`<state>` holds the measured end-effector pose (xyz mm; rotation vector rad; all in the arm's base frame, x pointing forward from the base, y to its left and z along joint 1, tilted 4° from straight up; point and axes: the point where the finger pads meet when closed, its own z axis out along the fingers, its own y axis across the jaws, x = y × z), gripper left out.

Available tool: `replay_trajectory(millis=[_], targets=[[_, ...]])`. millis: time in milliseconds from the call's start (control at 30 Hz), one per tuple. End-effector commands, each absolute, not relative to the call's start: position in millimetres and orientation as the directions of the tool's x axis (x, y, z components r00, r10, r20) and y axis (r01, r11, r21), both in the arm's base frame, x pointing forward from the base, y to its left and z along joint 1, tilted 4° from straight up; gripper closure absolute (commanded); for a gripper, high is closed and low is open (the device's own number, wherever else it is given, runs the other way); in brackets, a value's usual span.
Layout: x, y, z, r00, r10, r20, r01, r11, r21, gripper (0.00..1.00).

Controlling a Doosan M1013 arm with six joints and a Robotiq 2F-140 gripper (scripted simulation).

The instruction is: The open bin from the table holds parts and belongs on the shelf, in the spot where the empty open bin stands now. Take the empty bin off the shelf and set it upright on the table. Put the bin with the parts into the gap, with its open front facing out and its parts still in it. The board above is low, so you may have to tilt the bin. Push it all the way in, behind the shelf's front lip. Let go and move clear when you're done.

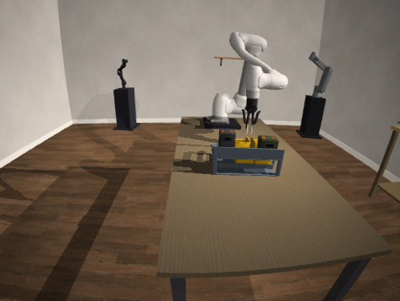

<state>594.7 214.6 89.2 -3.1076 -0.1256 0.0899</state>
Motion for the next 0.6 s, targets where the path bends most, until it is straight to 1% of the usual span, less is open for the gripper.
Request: replay_trajectory(millis=[0,567], targets=[[594.4,214.8,83.2,0.995,0.081,-0.056,0.08,-0.996,-0.033,0.76],[593.3,215.4,63.5,0.995,0.081,-0.056,0.08,-0.996,-0.033,0.76]])
